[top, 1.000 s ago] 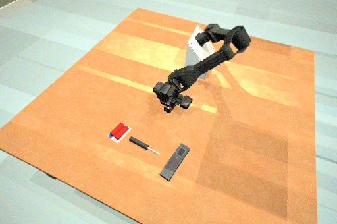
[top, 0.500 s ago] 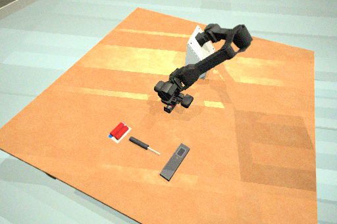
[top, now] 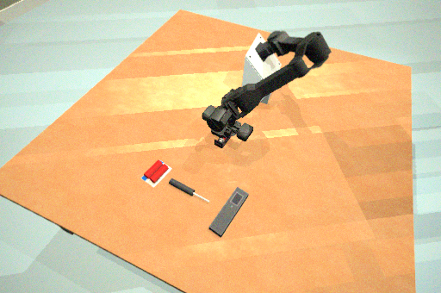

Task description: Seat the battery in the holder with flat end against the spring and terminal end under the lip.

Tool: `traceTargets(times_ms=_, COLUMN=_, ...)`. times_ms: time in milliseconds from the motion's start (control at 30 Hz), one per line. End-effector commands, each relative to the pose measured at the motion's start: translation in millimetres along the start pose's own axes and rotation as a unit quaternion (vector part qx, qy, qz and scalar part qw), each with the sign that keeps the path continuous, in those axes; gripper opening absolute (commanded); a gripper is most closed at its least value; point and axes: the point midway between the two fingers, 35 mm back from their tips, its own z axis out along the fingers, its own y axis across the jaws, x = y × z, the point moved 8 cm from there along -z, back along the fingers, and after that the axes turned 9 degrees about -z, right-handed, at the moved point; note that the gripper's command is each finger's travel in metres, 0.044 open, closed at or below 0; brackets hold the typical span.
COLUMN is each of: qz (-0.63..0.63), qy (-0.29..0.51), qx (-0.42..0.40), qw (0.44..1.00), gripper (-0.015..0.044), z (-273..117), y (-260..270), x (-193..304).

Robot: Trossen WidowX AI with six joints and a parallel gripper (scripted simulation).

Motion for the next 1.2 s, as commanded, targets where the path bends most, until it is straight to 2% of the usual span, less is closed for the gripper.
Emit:
traceTargets(times_ms=0, qz=0.001, qy=0.0, qx=0.0, qw=1.0, gripper=0.0159, z=-0.2, y=0.6, x=0.6)
traceTargets(times_ms=33, qz=0.001, qy=0.0, qx=0.0, qw=1.0, gripper=0.0182, z=-0.2, y=0.6, x=0.6)
traceTargets(times_ms=567, qz=0.0, qy=0.0, qx=0.0, qw=1.0, gripper=0.0182, z=-15.0, y=-0.6, x=0.7)
traceTargets(times_ms=633, qz=0.004, qy=0.002, qx=-0.001, qw=1.0, gripper=0.0234, z=-18.9, y=-2.7, x=2.1)
traceTargets(times_ms=833, qz=0.0, qy=0.0, qx=0.002, qw=1.0, gripper=0.0392, z=-82.4, y=-6.1, x=5.2)
traceTargets(times_ms=900, qz=0.0, qy=0.0, qx=0.002, qw=1.0, gripper=0.044, z=-89.7, y=-6.2, x=6.3)
traceTargets(times_ms=1167, qz=0.0, qy=0.0, qx=0.002, qw=1.0, gripper=0.044, z=-89.3, y=-9.2, x=9.8)
